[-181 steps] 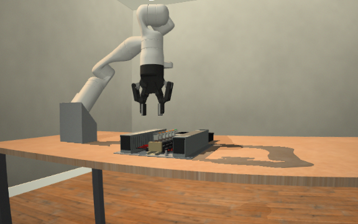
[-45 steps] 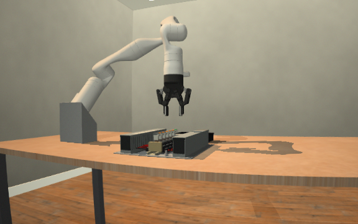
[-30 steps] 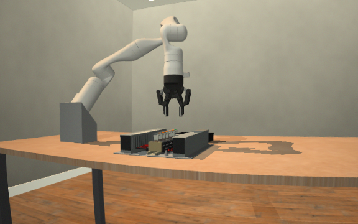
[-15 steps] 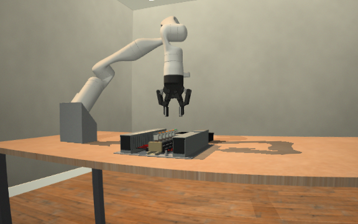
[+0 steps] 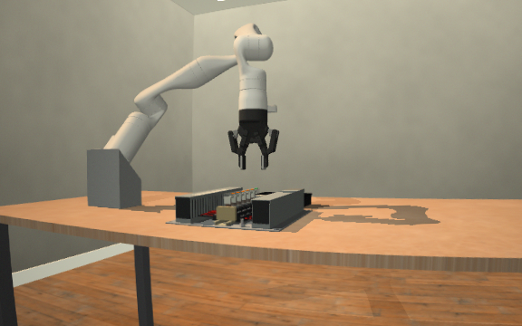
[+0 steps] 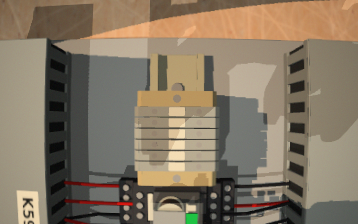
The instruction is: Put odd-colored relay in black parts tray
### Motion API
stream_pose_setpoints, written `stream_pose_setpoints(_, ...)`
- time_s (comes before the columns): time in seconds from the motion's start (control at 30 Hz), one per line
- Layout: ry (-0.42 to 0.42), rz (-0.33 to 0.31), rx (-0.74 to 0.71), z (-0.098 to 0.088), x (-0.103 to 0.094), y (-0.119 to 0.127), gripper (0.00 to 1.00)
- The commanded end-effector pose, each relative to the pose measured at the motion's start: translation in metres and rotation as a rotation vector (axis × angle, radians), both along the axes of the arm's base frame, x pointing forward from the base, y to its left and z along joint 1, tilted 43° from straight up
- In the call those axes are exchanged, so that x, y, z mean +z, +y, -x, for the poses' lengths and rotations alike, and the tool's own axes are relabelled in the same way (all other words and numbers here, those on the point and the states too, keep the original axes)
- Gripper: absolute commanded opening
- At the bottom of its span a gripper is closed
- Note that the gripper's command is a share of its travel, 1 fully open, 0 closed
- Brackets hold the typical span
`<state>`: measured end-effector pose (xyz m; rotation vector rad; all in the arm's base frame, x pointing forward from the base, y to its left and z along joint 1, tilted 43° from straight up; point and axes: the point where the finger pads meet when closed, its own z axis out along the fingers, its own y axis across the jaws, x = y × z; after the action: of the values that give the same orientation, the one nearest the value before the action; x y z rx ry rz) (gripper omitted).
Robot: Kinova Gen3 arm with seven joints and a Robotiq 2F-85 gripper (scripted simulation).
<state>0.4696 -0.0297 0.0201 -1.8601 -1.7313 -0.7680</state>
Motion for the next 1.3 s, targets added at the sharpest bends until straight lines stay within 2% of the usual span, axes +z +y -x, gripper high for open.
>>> stream_pose_setpoints(0.0, -0.001, 0.001, -0.001, 0.0, 0.001, -0.001, 0.61)
stream_pose_setpoints(0.37, -0.001, 0.001, -0.001, -0.001, -0.001, 0.001, 0.61)
stream_pose_setpoints(0.87, -0.001, 0.001, -0.001, -0.003, -0.028, 0.026, 0.61)
stream_pose_setpoints(1.27, -0.001, 0.001, -0.001, -0.004, -0.031, 0.029, 0.61)
